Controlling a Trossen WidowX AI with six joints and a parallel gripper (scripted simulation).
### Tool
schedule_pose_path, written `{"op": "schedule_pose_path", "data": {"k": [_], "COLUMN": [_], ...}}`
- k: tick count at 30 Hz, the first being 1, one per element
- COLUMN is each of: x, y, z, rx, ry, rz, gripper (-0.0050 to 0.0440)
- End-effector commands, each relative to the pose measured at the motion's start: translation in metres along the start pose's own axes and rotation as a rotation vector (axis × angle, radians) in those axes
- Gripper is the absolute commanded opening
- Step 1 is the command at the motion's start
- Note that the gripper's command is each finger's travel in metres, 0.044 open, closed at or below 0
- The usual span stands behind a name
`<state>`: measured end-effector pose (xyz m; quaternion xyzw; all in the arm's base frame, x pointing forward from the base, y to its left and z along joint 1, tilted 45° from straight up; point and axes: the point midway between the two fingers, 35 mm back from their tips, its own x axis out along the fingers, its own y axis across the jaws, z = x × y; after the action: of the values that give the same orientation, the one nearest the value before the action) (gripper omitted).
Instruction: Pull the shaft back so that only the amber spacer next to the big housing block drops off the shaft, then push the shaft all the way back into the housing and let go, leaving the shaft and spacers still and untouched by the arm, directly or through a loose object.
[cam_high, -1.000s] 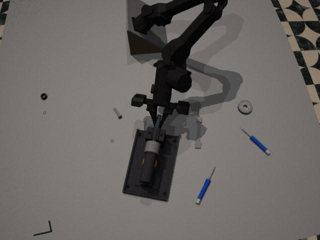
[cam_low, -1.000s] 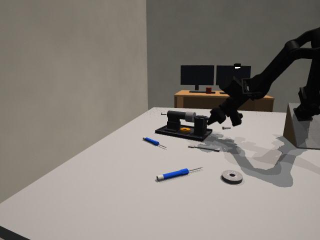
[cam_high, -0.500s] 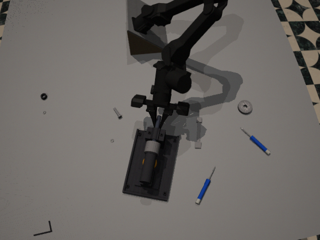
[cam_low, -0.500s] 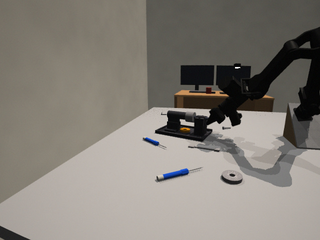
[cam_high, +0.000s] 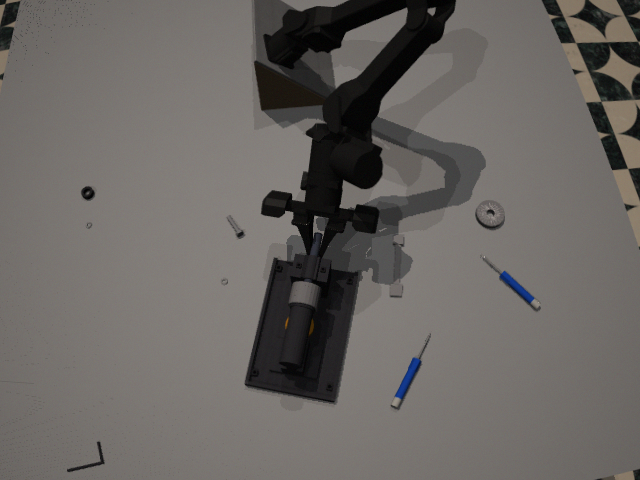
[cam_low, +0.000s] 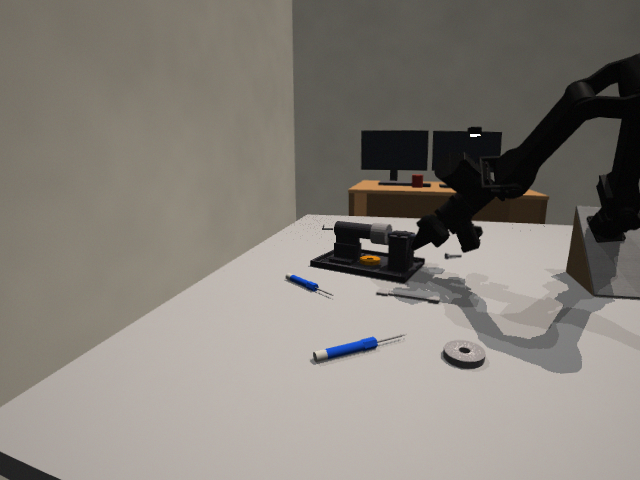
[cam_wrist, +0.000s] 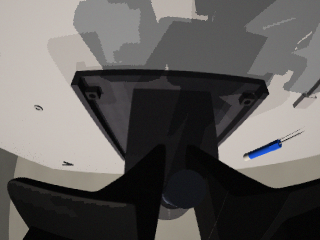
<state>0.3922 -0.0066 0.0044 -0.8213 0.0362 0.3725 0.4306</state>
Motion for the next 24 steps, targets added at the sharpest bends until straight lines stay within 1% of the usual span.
{"op": "schedule_pose_path", "data": {"k": [1,14,15,18,20,24], "x": [0.0009,0.0014,0.0007,0.0007,0.0007,0.0007], "y": [-0.0010,-0.0011,0.0001,0.0001,0.0001,0.0001], "z": [-0.0046,-0.0054,-0.0004,-0.0004,-0.0004,-0.0004], "rx": [-0.004,-0.004,-0.001,-0.001,-0.001,-0.001], "ry": [0.011,0.011,-0.002,-0.002,-0.002,-0.002], "rz": [-0.001,-0.001,0.000,0.000,0.000,0.000], "gripper": [0.0000,0.0000,0.0024,0.0096,0.0096,0.0192]}}
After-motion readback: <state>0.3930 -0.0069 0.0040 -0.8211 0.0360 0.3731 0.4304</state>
